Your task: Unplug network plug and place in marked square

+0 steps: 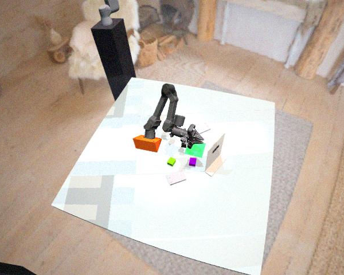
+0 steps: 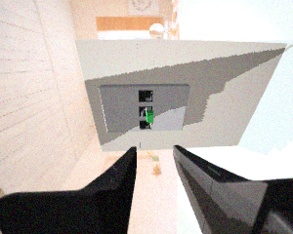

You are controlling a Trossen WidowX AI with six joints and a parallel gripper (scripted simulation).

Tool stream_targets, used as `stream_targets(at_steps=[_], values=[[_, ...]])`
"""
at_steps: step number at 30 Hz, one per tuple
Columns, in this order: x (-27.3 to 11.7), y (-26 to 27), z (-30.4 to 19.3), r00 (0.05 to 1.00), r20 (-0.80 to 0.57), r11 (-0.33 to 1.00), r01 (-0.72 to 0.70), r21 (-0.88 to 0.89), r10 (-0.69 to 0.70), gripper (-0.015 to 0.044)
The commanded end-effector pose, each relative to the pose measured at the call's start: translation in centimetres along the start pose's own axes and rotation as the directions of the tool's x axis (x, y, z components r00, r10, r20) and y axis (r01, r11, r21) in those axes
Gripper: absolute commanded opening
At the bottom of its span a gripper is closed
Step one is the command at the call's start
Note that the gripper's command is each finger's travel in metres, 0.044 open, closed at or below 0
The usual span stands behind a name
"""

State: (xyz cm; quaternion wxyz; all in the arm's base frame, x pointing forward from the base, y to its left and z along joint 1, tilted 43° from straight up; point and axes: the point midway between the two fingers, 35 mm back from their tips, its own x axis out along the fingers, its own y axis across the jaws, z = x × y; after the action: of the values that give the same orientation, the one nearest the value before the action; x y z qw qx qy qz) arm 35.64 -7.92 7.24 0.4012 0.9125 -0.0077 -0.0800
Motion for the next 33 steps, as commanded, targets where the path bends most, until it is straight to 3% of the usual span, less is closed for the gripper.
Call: stream_targets(at_steps=[1, 33], values=[[0.7, 0.1, 0.2, 1.000, -0.002, 1.000, -0.007, 0.002, 0.007, 0.0156], [5.3, 0.3, 1.3, 1.000, -0.003, 1.000, -0.010, 0.000, 0.010, 0.0156]])
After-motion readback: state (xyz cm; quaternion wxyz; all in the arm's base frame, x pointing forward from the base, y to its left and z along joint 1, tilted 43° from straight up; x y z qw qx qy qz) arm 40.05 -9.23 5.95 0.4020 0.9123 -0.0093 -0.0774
